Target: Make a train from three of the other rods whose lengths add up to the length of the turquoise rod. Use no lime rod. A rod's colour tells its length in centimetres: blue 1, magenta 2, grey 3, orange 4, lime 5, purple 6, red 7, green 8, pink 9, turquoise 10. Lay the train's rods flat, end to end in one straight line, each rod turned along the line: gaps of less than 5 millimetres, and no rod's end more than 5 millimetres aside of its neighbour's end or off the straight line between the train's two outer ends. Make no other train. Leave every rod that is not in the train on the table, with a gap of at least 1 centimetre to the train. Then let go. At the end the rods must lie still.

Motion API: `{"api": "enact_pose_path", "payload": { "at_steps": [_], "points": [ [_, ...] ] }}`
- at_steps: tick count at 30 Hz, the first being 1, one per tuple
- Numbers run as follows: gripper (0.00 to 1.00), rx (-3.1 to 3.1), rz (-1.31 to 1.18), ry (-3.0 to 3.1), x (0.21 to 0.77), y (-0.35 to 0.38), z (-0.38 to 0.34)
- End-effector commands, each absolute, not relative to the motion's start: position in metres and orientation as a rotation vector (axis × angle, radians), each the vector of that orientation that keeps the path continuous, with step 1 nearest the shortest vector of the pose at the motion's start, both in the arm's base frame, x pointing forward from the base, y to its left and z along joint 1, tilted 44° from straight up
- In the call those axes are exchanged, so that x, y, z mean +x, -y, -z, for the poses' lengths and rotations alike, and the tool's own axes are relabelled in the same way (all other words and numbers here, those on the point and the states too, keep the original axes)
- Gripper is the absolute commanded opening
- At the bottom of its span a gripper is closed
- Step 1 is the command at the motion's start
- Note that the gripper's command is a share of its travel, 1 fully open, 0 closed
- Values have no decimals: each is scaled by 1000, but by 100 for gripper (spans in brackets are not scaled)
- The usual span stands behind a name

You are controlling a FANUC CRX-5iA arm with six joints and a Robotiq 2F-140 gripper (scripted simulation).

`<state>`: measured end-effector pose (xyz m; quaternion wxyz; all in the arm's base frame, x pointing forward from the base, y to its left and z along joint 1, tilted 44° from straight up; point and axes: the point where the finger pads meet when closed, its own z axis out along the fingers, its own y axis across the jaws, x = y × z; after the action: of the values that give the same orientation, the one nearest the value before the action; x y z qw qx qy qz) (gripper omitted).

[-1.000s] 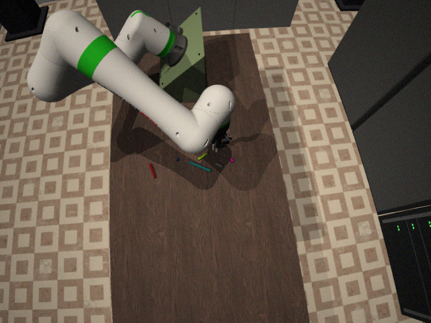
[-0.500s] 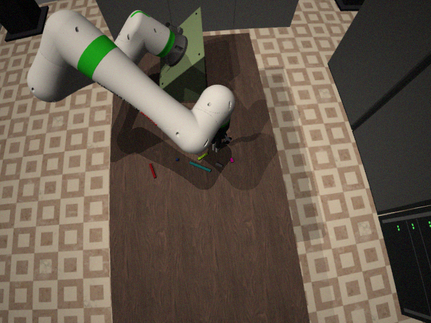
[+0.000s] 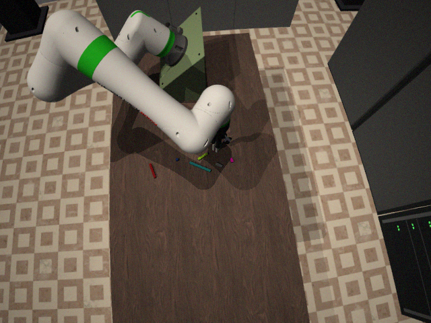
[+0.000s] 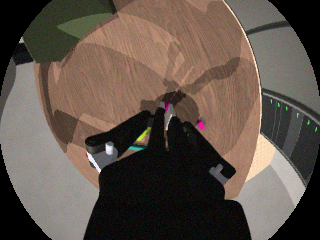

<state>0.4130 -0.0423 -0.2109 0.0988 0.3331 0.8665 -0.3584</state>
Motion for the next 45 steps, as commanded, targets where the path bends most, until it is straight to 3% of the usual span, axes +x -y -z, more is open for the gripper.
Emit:
{"api": "enact_pose_path", "payload": {
  "at_steps": [1,25,37,45],
  "points": [
    [3,985,1060,-2563,413,42,211],
    [3,985,1060,-2563,420,-26,139],
    [3,976,1061,-2569,421,-25,137],
    [3,717,1101,-2723,443,14,99]
  ]
}}
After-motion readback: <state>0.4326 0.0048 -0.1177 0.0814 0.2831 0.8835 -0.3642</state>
